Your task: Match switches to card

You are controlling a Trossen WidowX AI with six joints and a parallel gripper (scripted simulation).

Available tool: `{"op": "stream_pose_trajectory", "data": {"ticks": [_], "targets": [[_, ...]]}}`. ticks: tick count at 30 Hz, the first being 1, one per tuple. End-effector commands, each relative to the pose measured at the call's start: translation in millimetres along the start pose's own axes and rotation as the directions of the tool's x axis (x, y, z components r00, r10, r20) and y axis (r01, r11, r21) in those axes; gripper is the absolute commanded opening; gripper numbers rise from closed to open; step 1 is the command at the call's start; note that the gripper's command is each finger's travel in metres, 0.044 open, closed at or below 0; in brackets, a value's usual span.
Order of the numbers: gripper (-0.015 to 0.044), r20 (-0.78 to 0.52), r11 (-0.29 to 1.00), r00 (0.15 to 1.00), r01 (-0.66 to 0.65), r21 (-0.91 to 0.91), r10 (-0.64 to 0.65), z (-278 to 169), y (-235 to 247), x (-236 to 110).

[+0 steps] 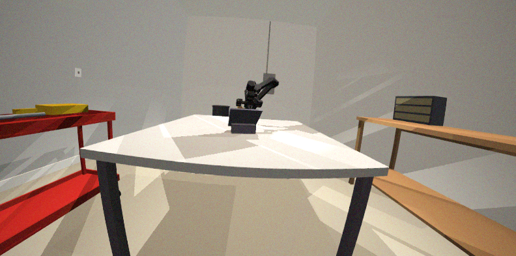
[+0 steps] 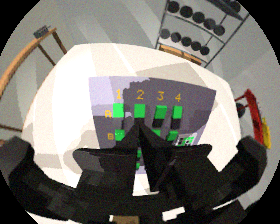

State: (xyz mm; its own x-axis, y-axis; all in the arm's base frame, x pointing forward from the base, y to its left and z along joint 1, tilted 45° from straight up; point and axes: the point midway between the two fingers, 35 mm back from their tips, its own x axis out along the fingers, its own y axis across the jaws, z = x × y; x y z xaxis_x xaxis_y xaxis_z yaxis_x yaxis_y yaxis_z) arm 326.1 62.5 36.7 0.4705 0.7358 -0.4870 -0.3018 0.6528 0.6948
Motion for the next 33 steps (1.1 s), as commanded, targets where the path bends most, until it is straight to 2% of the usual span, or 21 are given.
{"op": "stream_pose_trajectory", "data": {"ticks": [1,28,30,33], "targets": [[0.0000,0.001,1.000,1.000,0.004,0.003,-0.004,-0.1,-0.6,0.7],[0.0000,0.001,1.000,1.000,0.004,0.003,-0.004,-0.2,-0.6,4.3],[0.0000,-0.006,1.000,1.000,0.004,-0.001,-0.004,0.4,-1.7,-2.8],[0.0000,-0.024,1.000,1.000,0.012,-0.001,-0.012,1.9,-4.5,-33.0]]}}
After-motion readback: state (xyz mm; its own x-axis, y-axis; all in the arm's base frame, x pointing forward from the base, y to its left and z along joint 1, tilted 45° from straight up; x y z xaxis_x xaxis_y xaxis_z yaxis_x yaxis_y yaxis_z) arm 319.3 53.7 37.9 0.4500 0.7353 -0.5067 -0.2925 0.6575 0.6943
